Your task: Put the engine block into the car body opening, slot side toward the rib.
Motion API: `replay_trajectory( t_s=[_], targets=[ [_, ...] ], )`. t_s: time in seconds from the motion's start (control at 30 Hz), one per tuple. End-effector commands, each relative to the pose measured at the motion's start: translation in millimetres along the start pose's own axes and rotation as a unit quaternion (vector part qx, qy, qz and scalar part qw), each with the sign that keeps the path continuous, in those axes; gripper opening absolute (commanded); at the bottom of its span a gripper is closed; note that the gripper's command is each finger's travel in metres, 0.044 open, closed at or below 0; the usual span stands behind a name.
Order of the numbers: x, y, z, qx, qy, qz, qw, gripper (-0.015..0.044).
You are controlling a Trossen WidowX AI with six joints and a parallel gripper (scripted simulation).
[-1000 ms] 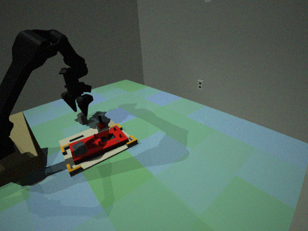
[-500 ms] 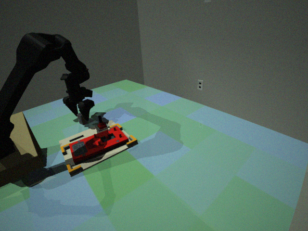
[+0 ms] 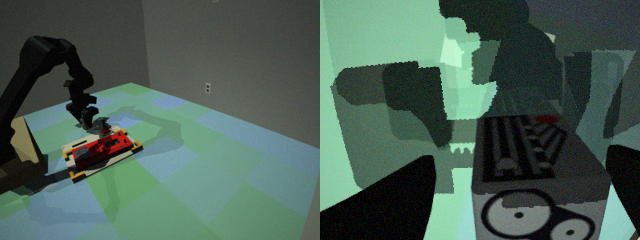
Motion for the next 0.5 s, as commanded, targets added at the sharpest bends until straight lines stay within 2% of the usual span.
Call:
replay_trajectory(
  t_s=[0.0, 0.1, 0.37, 0.47],
  targets=[
    [0.0, 0.1, -0.1, 0.002, -0.002, 0.002, 1.0, 0.0256],
    [0.0, 0.1, -0.1, 0.002, -0.002, 0.002, 1.0, 0.0177],
    [0.0, 0.1, -0.1, 0.002, -0.002, 0.002, 1.0, 0.0124],
    [1.7, -0.1, -0.6, 0.002, -0.001, -0.002, 1.0, 0.0045]
  ],
)
Point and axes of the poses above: the point midway between the two fingers, 35 mm back from their tips, its own x axis back along the fingers, its own y axis across the jaws, z = x × y, the point moved 9 cm from there along x, back along the fingers, and after that the axes turned 9 degrees about -x, right-handed, at the moved point
